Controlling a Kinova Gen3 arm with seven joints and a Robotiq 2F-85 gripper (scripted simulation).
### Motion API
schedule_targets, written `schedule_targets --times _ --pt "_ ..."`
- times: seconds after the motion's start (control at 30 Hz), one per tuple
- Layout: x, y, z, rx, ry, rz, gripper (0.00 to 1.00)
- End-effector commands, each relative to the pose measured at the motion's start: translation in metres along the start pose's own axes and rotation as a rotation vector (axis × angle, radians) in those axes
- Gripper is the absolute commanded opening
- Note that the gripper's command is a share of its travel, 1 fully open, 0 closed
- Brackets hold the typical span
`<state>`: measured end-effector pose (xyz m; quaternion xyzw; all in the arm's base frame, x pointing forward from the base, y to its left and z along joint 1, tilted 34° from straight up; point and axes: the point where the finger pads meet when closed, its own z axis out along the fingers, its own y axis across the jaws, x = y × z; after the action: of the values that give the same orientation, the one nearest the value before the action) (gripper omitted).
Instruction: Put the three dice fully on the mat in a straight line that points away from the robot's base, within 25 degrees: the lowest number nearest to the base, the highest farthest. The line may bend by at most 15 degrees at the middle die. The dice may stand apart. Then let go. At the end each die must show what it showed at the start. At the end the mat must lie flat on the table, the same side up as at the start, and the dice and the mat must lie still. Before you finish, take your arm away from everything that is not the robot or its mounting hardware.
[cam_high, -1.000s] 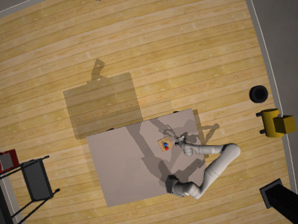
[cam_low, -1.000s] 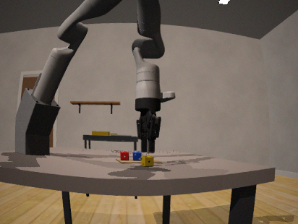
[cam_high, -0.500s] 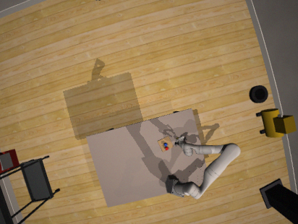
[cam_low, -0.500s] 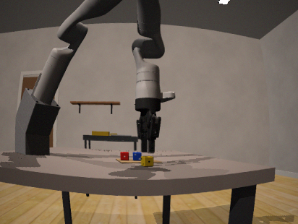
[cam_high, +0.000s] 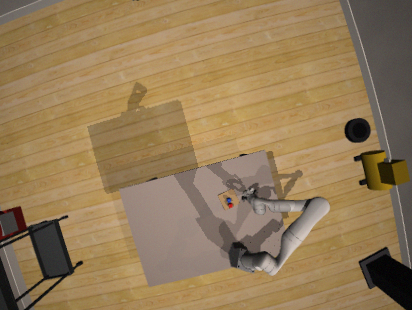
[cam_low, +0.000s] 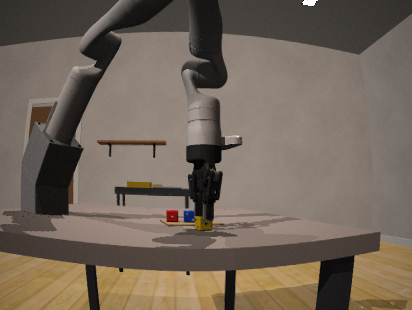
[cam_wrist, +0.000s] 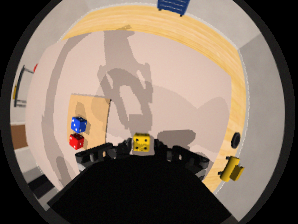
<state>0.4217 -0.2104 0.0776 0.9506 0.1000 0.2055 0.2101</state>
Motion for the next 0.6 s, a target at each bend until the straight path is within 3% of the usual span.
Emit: schedule_targets --times 0.0,0.57 --pt "0.0002 -0.0019 0.0091 0.003 -0.002 0.007 0.46" --pt "0.0002 -0.0019 0.0171 0.003 -0.002 0.007 0.46"
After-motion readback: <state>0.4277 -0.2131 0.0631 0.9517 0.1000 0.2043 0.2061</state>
